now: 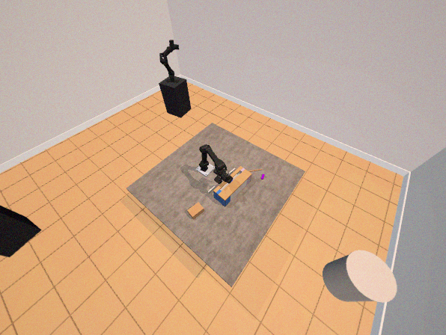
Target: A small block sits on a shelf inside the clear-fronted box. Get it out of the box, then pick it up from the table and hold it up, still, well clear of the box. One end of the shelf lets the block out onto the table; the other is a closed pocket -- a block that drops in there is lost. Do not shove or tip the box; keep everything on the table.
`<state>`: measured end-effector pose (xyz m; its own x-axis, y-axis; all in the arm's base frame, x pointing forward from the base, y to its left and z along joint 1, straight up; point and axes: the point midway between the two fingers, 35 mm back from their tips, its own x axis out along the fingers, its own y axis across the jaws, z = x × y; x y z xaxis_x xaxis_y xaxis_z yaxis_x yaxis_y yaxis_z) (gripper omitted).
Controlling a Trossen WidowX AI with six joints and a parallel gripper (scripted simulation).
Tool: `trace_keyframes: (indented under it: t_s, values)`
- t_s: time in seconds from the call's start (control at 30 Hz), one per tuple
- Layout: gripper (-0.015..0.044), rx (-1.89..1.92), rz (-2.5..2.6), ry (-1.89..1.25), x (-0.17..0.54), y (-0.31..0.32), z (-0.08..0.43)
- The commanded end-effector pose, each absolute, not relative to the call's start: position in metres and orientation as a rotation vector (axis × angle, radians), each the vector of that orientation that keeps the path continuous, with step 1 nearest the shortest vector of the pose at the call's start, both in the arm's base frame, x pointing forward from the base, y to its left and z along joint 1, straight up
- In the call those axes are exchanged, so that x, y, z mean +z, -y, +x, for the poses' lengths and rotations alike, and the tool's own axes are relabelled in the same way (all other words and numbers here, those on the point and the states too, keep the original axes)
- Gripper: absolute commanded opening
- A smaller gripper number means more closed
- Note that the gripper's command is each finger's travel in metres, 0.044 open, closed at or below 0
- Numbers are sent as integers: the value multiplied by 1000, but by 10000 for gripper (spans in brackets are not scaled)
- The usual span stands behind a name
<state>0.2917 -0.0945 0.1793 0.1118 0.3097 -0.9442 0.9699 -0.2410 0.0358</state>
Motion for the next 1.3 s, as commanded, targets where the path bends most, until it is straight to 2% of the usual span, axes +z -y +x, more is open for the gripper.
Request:
trace_keyframes:
  t_s: [0.0, 1.27]
  values:
    - [400, -1162, 1664, -1272, 171, 94, 291]
    - [400, -1162, 1665, -1273, 110, 91, 293]
